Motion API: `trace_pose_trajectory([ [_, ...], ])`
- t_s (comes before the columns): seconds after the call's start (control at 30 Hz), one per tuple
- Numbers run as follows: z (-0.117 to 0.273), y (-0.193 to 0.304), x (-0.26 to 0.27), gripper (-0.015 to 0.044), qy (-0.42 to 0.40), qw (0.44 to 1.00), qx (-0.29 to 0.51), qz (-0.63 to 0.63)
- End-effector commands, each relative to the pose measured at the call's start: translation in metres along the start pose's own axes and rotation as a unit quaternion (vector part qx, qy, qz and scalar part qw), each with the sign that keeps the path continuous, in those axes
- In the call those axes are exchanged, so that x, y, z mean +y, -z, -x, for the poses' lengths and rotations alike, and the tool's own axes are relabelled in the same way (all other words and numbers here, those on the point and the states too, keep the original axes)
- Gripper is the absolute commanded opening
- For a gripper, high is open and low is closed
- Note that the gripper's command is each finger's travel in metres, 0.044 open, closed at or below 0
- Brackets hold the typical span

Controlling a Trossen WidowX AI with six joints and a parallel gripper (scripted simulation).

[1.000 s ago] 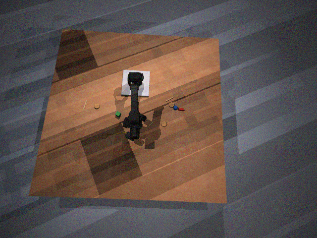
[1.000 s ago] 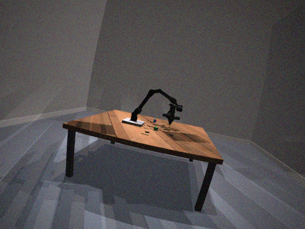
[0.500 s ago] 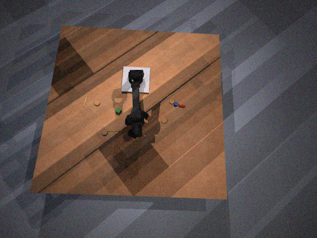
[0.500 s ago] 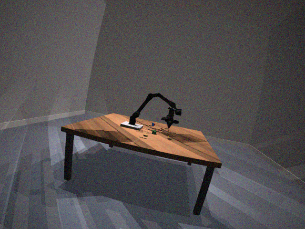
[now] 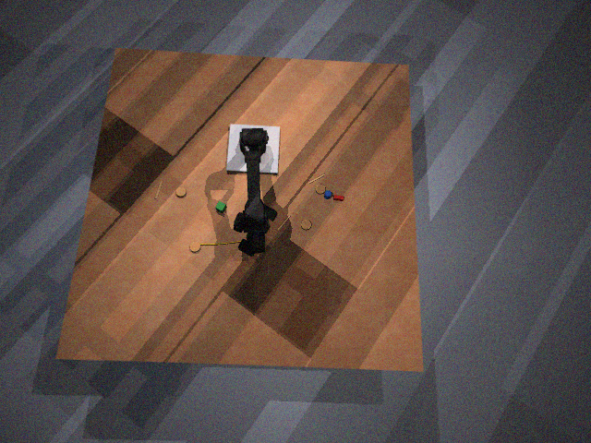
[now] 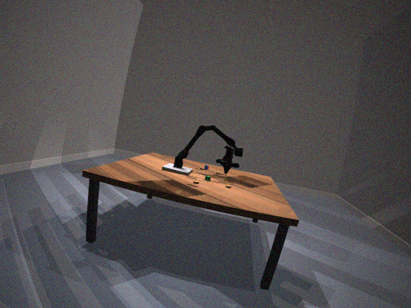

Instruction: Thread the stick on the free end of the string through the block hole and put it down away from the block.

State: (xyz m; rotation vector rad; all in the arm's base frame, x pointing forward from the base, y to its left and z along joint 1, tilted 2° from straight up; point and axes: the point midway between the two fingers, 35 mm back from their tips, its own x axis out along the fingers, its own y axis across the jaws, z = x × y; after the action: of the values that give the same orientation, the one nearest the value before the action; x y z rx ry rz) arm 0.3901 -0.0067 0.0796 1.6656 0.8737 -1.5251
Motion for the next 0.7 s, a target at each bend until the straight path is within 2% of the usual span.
trace_pose_trajectory([
  [0.0, -0.004, -0.002, -0.005, 0.0000, 0.003, 1.000, 0.001, -0.002],
  [0.67, -0.020, -0.011, -0.021, 0.0000, 0.003, 1.000, -0.001, -0.002],
])
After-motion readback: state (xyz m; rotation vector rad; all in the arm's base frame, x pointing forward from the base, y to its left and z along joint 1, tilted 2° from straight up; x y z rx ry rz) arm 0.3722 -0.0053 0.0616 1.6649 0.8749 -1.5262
